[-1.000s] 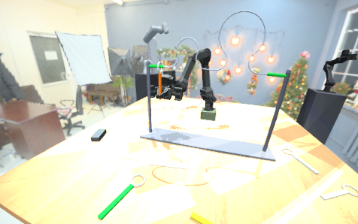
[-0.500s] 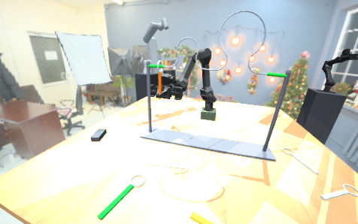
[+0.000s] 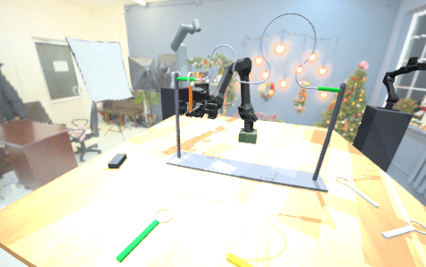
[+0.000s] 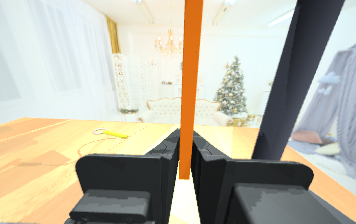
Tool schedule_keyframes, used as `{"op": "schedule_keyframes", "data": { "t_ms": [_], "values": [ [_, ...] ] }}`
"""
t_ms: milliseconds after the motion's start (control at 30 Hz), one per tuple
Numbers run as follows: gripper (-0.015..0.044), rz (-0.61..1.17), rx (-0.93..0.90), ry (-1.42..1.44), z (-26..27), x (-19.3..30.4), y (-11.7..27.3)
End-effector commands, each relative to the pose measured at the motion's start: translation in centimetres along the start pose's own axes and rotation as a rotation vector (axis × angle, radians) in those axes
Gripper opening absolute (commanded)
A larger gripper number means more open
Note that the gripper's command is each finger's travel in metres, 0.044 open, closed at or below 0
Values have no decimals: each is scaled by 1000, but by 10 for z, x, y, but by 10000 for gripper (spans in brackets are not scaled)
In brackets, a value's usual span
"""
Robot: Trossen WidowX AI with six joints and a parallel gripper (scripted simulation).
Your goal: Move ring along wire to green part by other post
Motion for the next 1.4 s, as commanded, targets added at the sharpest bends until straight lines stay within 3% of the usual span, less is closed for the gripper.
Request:
{"op": "schedule_keyframes", "data": {
  "t_ms": [0, 1367],
  "values": [
    [-150, 2, 4, -4, 3, 0, 0],
    [-150, 0, 2, -170, 63, -9, -1]
  ]
}}
Point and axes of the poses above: the point midway between the two fingers, 35 mm back from their tips, its own y axis back along the fingers, its own z axis across the jaws, x = y × z, the point moved 5 cm from there along y, back along the fingers, and after that the axes turned 7 degrees about y, right-handed, at the moved point
